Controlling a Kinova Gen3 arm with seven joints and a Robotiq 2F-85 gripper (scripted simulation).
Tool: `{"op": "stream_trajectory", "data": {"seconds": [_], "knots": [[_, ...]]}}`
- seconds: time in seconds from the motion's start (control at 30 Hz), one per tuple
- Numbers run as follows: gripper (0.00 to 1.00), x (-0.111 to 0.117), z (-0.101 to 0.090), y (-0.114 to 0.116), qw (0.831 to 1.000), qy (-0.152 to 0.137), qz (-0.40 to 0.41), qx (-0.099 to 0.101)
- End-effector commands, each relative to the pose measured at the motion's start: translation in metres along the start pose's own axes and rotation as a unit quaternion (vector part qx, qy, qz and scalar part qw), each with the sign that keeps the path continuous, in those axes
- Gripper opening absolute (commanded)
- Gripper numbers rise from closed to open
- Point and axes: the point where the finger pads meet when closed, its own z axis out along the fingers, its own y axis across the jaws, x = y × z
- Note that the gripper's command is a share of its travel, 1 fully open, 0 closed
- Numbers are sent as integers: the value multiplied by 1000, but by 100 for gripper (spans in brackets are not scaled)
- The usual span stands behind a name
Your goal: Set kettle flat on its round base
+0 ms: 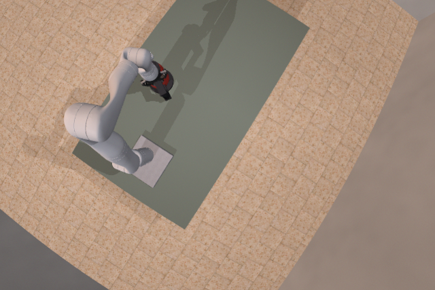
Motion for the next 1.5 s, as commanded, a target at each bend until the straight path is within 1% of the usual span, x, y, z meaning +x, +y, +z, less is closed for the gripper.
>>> {"op": "stream_trajectory", "data": {"seconds": [0.0, 0.5, 1.03, 1.47], "knots": [[0, 0, -1, 0, 1000, 1, 0, -1], [0, 0, 0, 0, 1000, 1, 0, -1], [0, 0, 19, 0, 1000, 1, 0, -1], [0, 0, 20, 0, 1000, 1, 0, -1]]}}
